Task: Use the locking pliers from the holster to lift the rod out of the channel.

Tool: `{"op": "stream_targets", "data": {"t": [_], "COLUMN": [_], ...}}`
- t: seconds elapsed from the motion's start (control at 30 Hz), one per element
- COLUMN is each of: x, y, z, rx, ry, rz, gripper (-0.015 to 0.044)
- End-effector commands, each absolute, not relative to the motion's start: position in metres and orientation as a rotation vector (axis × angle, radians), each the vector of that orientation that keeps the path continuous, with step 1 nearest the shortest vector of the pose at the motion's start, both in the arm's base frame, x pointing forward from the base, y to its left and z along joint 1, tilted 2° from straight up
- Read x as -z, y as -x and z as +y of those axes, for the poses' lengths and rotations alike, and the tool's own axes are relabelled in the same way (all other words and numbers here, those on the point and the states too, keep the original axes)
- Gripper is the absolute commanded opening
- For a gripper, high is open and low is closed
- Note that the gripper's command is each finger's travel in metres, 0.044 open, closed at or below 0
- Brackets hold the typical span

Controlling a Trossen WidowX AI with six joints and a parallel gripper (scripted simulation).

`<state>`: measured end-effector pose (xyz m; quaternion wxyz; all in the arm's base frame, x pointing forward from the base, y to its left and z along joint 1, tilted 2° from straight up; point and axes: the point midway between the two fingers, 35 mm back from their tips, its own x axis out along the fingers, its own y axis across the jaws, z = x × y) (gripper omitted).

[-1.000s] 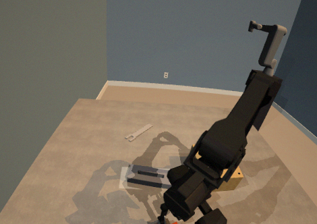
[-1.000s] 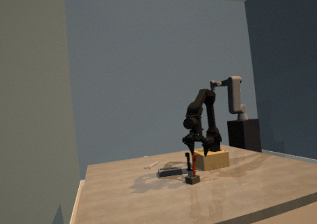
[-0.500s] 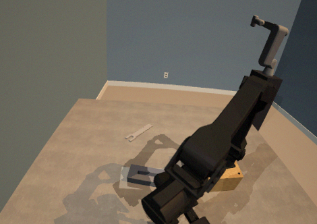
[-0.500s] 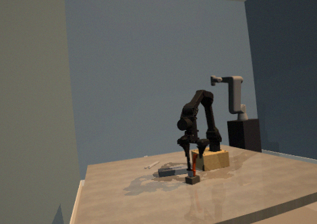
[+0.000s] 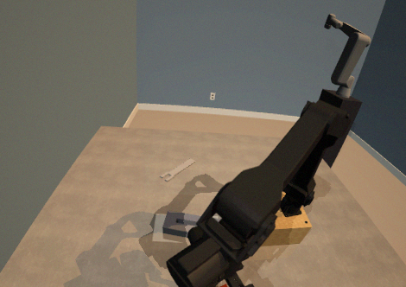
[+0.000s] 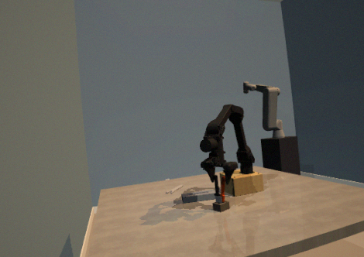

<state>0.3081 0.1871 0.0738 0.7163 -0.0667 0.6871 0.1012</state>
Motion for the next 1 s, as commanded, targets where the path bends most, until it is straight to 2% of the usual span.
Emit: {"op": "stream_targets", "data": {"t": [0.0,0.97], "x": [-0.064,-0.049], "y": [-0.307,-0.307], "z": [0.187,0.188], "rx": [-0.226,-0.226], "ry": [0.153,0.153], "rz": [1.532,1.532], "gripper": [0.0440,0.0419]}}
